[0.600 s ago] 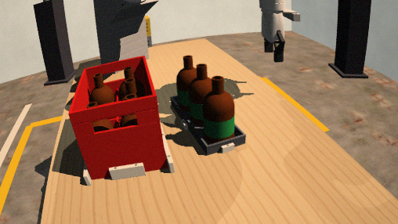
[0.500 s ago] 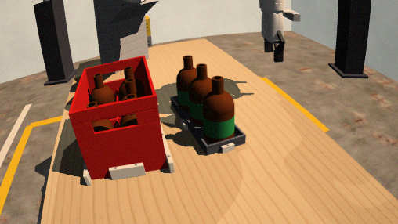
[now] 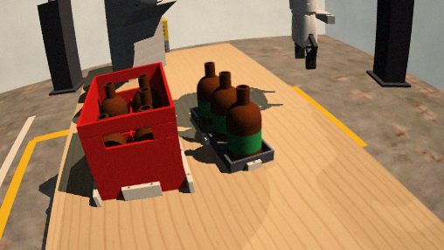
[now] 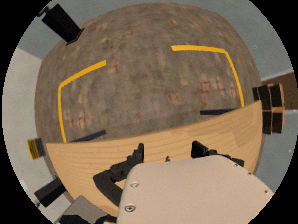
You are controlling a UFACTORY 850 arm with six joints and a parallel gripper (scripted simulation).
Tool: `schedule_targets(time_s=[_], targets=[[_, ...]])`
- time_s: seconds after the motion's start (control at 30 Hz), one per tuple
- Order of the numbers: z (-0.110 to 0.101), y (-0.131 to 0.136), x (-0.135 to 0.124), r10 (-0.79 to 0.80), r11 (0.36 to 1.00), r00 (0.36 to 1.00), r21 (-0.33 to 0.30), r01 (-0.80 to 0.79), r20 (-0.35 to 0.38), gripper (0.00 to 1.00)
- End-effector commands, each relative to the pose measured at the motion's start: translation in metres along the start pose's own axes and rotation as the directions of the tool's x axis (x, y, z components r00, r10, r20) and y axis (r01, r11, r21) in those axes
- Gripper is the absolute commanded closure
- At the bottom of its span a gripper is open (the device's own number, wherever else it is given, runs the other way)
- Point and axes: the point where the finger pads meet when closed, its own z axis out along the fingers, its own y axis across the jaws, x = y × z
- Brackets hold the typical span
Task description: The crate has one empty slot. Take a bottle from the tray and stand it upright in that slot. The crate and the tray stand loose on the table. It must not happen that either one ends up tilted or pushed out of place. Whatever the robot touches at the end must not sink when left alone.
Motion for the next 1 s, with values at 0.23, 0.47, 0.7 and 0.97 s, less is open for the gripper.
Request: schedule_targets(time_s=[0.23,0.47,0.7,0.97], targets=[[-0.051,0.005,0.001,-0.004,1.0,1.0,-0.017,0.004,0.014,0.0],[-0.066,0.004,0.001,-0.003,1.0,1.0,-0.015,0.004,0.013,0.0],[-0.089,0.0,0.001,-0.001,1.0,1.0,-0.006,0.001,0.005,0.0],[-0.099,-0.002,0.001,0.0,1.0,1.0,0.0,0.0,-0.002,0.0]])
